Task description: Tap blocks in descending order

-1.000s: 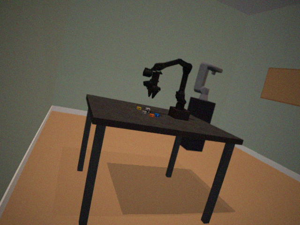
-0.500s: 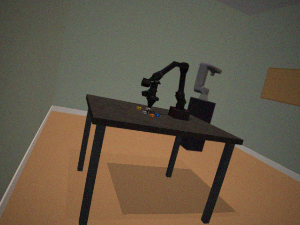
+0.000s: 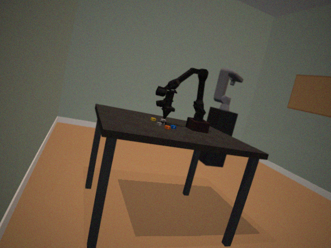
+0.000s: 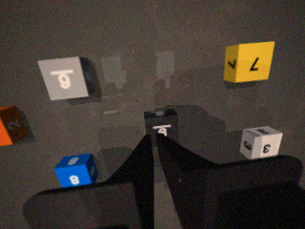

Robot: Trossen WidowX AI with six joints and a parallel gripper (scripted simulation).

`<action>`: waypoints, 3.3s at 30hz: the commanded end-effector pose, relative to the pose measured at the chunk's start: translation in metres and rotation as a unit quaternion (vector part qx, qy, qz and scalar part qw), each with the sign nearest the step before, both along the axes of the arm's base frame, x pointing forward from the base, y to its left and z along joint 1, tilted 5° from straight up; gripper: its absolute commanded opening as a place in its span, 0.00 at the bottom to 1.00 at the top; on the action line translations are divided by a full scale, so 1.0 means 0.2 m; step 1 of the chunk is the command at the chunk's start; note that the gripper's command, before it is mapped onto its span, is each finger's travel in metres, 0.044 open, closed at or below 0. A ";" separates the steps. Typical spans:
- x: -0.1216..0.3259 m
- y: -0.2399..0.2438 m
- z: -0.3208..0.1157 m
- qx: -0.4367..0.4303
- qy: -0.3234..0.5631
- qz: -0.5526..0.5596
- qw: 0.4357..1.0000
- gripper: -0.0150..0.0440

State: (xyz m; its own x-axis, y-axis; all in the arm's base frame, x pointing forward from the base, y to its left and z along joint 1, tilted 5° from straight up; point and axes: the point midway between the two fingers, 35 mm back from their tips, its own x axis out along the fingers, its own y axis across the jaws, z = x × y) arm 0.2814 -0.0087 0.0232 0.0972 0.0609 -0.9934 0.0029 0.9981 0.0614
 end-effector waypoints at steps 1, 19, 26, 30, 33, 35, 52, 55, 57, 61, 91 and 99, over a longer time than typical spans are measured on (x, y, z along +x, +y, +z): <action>-0.01 0.00 -0.04 -0.001 0.005 -0.004 1.000 0.29; 0.00 0.01 -0.15 -0.001 0.005 -0.004 1.000 0.29; -0.01 0.00 -0.01 -0.001 0.004 -0.003 1.000 0.29; -0.01 0.00 0.00 -0.001 0.005 -0.004 1.000 0.29; -0.01 0.00 0.02 -0.001 0.005 -0.004 1.000 0.29; -0.01 -0.01 0.12 -0.001 0.004 -0.004 1.000 0.29; -0.21 0.33 0.41 0.002 0.006 -0.004 1.000 0.29; -0.26 0.40 0.41 0.004 0.006 -0.004 1.000 0.29; -0.26 0.40 0.41 0.004 0.006 -0.004 1.000 0.29; -0.24 0.41 0.29 0.004 0.006 -0.004 1.000 0.29; -0.22 0.44 -0.14 0.004 0.007 -0.004 1.000 0.29; -0.21 0.44 -0.11 0.006 0.003 0.000 1.000 0.29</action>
State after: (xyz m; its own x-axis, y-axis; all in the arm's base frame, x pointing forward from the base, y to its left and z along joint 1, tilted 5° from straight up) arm 0.2398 0.0799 -0.0020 0.0907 0.0727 -0.9932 0.0032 0.9973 0.0733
